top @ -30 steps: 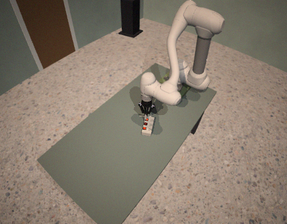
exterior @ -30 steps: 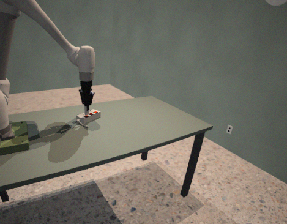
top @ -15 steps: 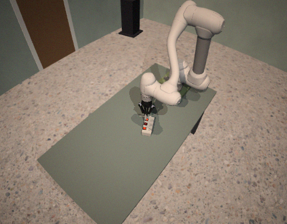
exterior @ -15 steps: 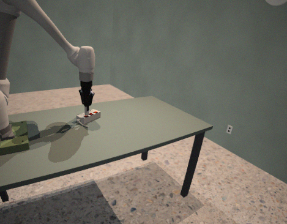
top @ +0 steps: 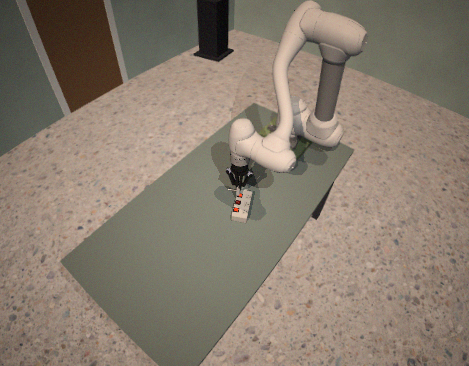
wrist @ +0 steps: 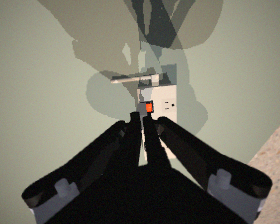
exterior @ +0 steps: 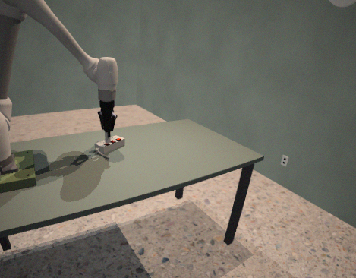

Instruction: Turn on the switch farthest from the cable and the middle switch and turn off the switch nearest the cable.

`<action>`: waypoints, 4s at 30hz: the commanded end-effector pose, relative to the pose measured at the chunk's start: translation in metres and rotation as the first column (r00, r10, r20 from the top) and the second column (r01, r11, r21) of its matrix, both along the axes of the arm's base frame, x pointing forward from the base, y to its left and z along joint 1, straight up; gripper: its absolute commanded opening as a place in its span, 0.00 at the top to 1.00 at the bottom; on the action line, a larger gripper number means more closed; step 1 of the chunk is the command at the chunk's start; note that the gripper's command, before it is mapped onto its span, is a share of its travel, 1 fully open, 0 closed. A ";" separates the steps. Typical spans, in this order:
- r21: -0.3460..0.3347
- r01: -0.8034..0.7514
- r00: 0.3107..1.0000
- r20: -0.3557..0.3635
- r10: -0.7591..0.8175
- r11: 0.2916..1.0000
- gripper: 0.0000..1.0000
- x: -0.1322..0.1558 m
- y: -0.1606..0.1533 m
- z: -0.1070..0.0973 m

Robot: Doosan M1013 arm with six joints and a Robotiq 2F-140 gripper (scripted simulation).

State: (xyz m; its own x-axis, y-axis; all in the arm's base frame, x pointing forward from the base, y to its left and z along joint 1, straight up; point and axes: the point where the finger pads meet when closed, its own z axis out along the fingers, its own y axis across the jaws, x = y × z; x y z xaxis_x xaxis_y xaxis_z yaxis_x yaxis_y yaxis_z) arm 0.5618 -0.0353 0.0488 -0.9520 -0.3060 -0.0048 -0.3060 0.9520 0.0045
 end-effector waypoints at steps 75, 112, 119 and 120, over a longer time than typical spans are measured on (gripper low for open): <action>0.000 0.000 1.000 0.000 0.000 1.000 1.00 0.000 0.000 -0.004; 0.000 0.000 1.000 0.000 0.000 1.000 1.00 0.000 0.000 0.030; 0.000 0.002 1.000 0.000 -0.002 1.000 1.00 0.034 0.028 0.043; 0.000 0.002 1.000 0.000 -0.002 1.000 1.00 0.034 0.028 0.043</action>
